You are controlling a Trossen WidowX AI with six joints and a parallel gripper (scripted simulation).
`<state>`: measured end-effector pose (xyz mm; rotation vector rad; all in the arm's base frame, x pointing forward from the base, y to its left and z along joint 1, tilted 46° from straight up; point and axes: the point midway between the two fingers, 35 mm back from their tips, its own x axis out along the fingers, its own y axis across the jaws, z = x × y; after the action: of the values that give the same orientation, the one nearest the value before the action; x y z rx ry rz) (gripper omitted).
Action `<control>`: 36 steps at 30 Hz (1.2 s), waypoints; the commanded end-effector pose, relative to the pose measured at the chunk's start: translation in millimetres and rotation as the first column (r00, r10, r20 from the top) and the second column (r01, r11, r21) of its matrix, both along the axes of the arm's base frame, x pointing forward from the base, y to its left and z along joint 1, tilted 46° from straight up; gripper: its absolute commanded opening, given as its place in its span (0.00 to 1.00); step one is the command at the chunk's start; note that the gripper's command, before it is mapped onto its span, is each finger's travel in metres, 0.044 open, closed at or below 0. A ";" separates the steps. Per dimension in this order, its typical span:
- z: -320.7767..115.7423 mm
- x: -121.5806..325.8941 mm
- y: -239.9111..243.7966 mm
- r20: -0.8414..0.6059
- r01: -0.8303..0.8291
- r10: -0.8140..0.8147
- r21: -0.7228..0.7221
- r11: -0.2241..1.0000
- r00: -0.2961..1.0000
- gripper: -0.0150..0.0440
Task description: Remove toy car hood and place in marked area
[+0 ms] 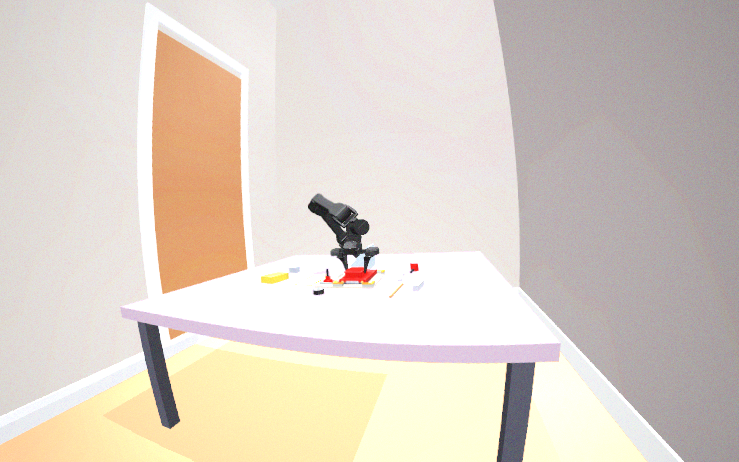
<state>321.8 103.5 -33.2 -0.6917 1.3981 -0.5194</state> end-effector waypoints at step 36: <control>19.0 -2.3 19.5 0.003 0.003 -0.003 0.005 1.000 1.000 0.25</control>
<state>317.9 119.2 -16.9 -0.6995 1.4005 -0.5204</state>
